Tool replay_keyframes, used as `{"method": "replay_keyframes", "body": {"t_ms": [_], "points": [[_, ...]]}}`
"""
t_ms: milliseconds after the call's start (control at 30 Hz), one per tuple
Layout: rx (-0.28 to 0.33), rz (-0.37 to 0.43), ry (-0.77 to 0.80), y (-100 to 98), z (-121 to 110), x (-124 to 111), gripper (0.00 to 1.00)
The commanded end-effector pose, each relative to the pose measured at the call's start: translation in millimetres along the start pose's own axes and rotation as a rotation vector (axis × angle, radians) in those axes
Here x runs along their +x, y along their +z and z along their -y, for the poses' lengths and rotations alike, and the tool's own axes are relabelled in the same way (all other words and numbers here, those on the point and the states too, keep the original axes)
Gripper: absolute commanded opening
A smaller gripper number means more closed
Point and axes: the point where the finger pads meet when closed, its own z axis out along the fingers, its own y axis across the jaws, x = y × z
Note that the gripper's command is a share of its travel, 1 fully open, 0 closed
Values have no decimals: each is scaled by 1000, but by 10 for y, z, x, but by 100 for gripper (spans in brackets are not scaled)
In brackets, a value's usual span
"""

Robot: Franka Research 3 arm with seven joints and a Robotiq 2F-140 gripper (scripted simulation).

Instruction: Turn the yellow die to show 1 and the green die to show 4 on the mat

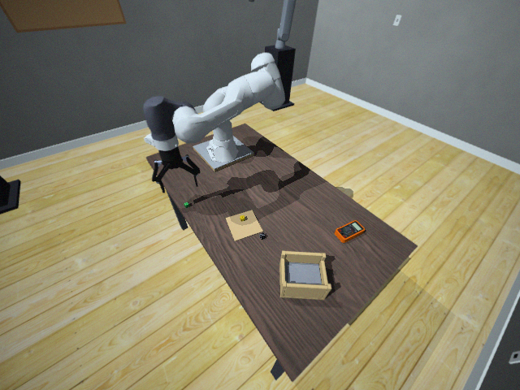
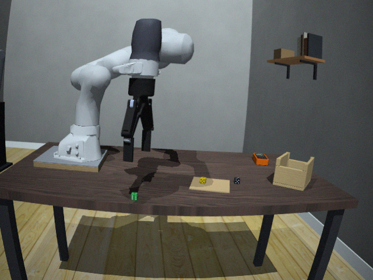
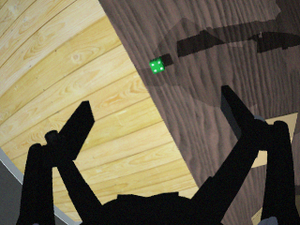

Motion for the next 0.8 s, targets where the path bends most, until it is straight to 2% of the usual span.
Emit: {"method": "replay_keyframes", "body": {"t_ms": [0, 100, 133, 767], "points": [[-10, -5, 174, 35, -37, 6, 100], [-10, -5, 179, 36, -37, 6, 100], [-10, -5, 233, 49, -38, 9, 100], [-10, -7, 537, 129, -40, 24, 100]]}}
